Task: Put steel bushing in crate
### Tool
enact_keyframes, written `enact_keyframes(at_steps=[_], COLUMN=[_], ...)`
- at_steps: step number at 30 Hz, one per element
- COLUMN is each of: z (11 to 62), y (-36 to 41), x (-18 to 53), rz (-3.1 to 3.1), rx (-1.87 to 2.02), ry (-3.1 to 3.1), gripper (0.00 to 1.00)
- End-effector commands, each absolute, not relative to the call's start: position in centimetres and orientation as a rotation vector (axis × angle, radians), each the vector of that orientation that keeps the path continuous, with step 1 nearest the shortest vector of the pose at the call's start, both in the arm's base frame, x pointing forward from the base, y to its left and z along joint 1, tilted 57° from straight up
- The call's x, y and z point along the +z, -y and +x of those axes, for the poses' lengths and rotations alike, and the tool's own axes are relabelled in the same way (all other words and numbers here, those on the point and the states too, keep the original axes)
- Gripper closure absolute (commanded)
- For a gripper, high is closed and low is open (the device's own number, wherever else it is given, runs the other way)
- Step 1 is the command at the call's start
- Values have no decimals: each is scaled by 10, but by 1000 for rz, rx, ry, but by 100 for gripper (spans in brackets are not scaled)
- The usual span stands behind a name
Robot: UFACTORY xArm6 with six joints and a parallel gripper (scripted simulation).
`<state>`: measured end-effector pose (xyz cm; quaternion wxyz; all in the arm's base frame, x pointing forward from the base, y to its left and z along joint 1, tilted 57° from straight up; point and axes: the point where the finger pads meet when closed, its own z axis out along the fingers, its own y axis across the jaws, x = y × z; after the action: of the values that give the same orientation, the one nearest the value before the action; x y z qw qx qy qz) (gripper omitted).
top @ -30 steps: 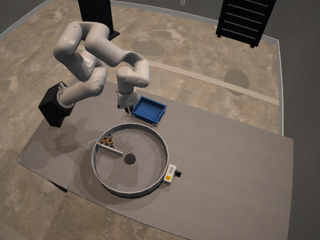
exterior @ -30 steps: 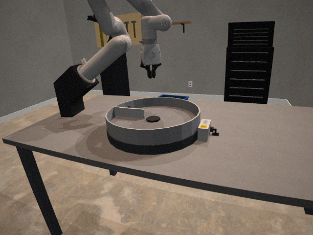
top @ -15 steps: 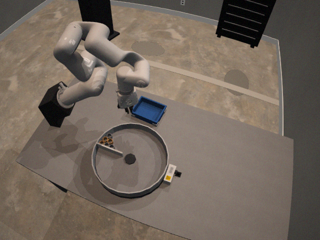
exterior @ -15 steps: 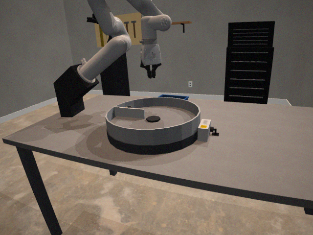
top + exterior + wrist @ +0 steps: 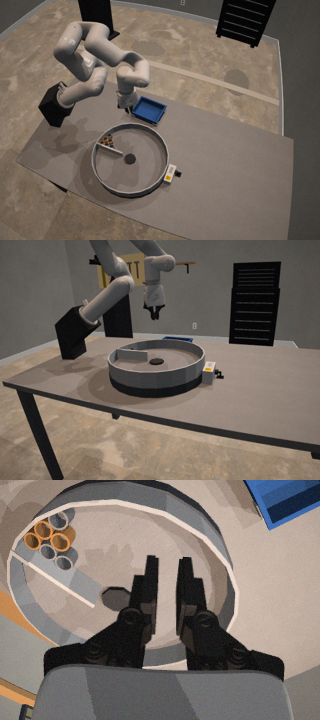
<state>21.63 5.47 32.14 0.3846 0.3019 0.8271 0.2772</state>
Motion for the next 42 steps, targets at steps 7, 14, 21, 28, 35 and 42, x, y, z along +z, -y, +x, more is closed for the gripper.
enact_keyframes(at_steps=[7, 14, 21, 28, 35, 42], z=[217, 220, 223, 226, 230, 234], y=[-54, -46, -40, -33, -26, -20], x=[321, 314, 308, 302, 296, 290], rz=[799, 1021, 1205, 1412, 1614, 1812], rx=[706, 696, 686, 674, 661, 648], ry=[-2108, -2112, -2099, -2064, -2012, -1941], gripper=[90, 90, 90, 90, 90, 90])
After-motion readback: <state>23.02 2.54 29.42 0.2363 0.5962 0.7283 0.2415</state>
